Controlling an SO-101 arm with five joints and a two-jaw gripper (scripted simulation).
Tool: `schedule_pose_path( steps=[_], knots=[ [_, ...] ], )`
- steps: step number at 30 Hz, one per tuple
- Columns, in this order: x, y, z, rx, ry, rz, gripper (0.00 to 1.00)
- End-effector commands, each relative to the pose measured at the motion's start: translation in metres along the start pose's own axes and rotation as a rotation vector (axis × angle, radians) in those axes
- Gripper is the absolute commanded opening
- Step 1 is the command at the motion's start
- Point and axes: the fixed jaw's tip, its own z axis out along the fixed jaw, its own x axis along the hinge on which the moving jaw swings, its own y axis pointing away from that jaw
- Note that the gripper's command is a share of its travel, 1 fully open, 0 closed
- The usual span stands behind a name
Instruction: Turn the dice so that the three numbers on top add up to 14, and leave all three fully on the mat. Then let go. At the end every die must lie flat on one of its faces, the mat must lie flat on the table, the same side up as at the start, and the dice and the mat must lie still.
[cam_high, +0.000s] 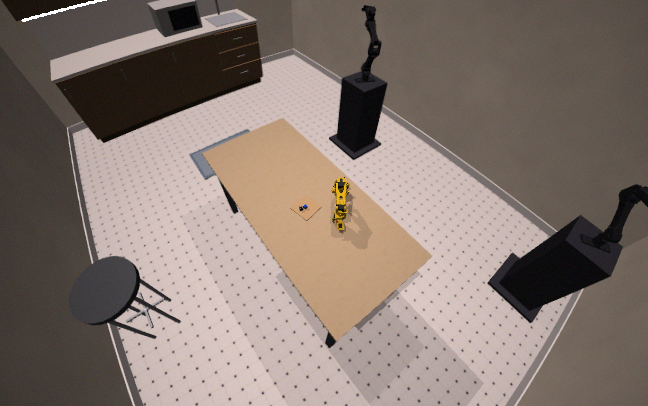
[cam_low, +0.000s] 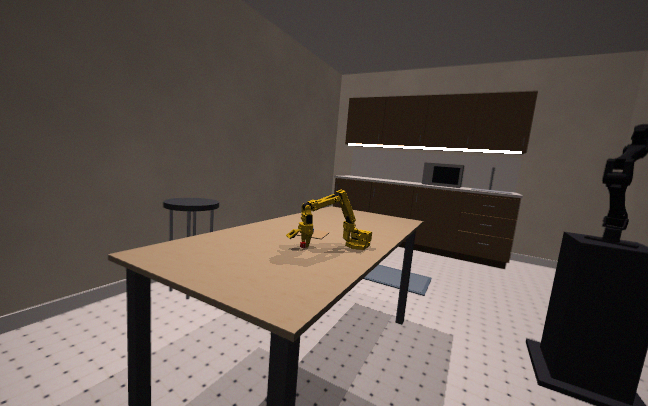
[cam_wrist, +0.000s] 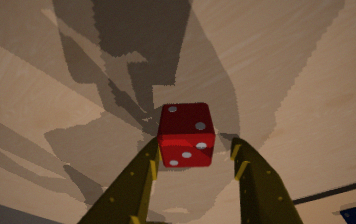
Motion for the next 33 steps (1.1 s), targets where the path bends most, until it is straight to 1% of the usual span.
schedule_pose_path(
  steps=[1, 8, 18, 29, 33],
  knots=[
    [0.0004, 0.0011, 0.0027, -0.011, 0.002, -0.016, 0.18],
    [0.0007, -0.0018, 0.0028, -0.012, 0.002, -0.016, 0.13],
    [0.0009, -0.0037, 0.0028, -0.013, 0.002, -0.016, 0.10],
    [0.0010, -0.0041, 0.0028, -0.013, 0.002, -0.016, 0.09],
    [0.0010, -0.0041, 0.0028, -0.013, 0.002, -0.016, 0.06]
  ],
)
